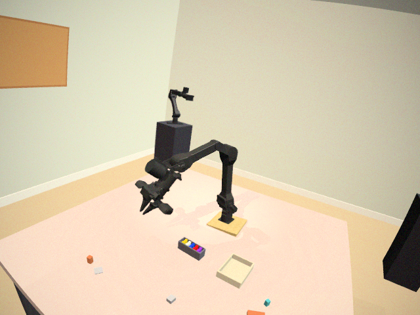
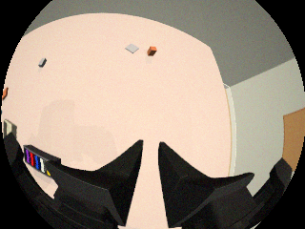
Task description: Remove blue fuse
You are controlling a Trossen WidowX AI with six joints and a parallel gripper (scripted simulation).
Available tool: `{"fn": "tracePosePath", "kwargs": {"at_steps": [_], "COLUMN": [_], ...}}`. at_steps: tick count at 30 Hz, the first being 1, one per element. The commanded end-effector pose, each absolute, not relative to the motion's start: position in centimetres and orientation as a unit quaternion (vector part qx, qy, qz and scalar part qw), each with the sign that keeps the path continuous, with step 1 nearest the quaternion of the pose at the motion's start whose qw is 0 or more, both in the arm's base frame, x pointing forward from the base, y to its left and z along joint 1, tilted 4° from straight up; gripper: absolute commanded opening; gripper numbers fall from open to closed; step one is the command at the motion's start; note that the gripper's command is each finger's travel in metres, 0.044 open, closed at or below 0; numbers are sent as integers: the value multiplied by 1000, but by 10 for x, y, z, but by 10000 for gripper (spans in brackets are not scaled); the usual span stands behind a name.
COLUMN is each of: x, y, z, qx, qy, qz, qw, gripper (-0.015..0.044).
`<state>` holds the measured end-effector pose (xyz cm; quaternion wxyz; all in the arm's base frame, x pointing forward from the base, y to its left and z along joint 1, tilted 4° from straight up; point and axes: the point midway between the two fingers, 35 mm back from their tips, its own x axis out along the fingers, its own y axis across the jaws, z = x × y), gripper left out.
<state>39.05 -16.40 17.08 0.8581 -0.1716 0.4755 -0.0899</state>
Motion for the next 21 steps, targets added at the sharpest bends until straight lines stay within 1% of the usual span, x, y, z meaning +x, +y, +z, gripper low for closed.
{"fn": "tracePosePath", "kwargs": {"at_steps": [1, 5, 10, 15, 21], "x": [386, 367, 326, 314, 314], "y": [-114, -53, 11, 25, 25], "z": [147, 122, 103, 101, 98], "qx": [-120, -70, -34, -32, -32], "qy": [527, 600, 691, 703, 703], "qz": [-51, -20, -14, -16, -16], "qw": [840, 797, 721, 710, 710], "gripper": [69, 69, 69, 69, 69]}}
